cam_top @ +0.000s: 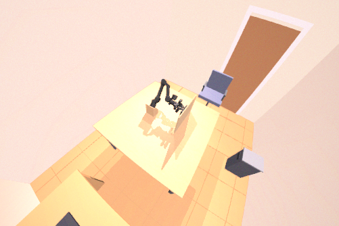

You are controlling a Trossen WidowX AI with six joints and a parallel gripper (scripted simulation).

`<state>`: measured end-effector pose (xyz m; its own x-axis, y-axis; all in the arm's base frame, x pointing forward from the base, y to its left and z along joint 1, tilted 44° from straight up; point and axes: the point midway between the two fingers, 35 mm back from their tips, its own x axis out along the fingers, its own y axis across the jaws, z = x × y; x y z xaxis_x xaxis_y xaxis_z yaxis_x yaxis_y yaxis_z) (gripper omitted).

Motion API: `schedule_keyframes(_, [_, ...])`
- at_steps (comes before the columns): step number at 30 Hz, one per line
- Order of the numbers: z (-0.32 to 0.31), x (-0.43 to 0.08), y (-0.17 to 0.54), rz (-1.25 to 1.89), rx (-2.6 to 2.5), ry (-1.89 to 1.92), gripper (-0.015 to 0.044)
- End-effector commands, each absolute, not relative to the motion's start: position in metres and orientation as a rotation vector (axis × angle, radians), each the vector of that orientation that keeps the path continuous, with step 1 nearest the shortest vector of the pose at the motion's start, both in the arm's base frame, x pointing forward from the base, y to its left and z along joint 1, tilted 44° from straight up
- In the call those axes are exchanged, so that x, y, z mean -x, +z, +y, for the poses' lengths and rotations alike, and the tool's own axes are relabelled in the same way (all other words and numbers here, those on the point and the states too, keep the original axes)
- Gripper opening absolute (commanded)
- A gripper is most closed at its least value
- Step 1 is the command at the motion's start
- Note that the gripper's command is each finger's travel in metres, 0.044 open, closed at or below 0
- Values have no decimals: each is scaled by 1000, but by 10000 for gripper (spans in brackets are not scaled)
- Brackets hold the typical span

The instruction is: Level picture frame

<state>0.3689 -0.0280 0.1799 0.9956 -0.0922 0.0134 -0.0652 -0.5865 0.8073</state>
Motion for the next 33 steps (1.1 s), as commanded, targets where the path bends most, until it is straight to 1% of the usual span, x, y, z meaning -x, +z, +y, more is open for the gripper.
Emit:
schedule_keyframes(1, [-32,-369,185,-129,-2200,-30,0])
schedule_keyframes(33, [-35,-369,188,-129,-2200,-30,0])
